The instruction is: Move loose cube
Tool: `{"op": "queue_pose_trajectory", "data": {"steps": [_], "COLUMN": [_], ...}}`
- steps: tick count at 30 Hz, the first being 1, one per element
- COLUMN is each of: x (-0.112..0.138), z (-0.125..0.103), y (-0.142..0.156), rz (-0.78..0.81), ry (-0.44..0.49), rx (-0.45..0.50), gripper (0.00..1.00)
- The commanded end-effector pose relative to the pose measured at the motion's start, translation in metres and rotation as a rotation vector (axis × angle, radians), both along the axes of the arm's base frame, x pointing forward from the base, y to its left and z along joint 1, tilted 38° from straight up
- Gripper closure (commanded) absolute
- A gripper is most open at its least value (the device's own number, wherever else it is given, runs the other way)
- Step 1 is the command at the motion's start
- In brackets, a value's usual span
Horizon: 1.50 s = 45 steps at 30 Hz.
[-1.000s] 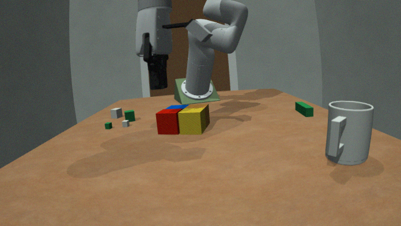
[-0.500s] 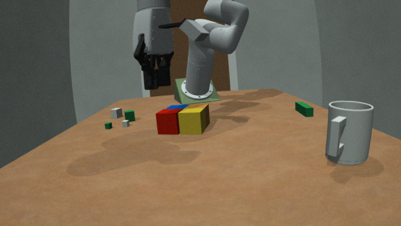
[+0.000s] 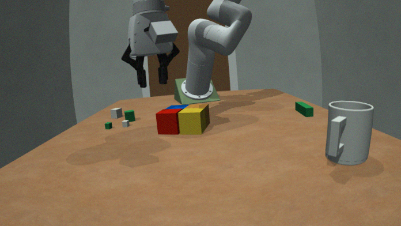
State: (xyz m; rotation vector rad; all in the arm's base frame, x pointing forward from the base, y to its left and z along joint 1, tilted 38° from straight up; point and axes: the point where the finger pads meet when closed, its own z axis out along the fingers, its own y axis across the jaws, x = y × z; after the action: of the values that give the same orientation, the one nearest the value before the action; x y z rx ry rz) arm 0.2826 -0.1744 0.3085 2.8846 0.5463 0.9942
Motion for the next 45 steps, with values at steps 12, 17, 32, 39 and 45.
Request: {"op": "queue_pose_trajectory", "data": {"steps": [12, 17, 32, 39, 45], "x": [-0.032, -0.034, -0.037, -0.037, -0.037], "z": [-0.027, -0.030, -0.034, -0.034, -0.034], "y": [-0.013, -0.015, -0.017, -0.017, -0.017], "rz": [-0.614, -0.784, -1.219, -1.510, -1.724], "ry": [0.046, 0.056, 0.084, 0.111, 0.136], "rx": [0.472, 0.610, 0.969, 1.194, 1.338], "gripper": [0.53, 0.53, 0.53, 0.53, 0.53]}}
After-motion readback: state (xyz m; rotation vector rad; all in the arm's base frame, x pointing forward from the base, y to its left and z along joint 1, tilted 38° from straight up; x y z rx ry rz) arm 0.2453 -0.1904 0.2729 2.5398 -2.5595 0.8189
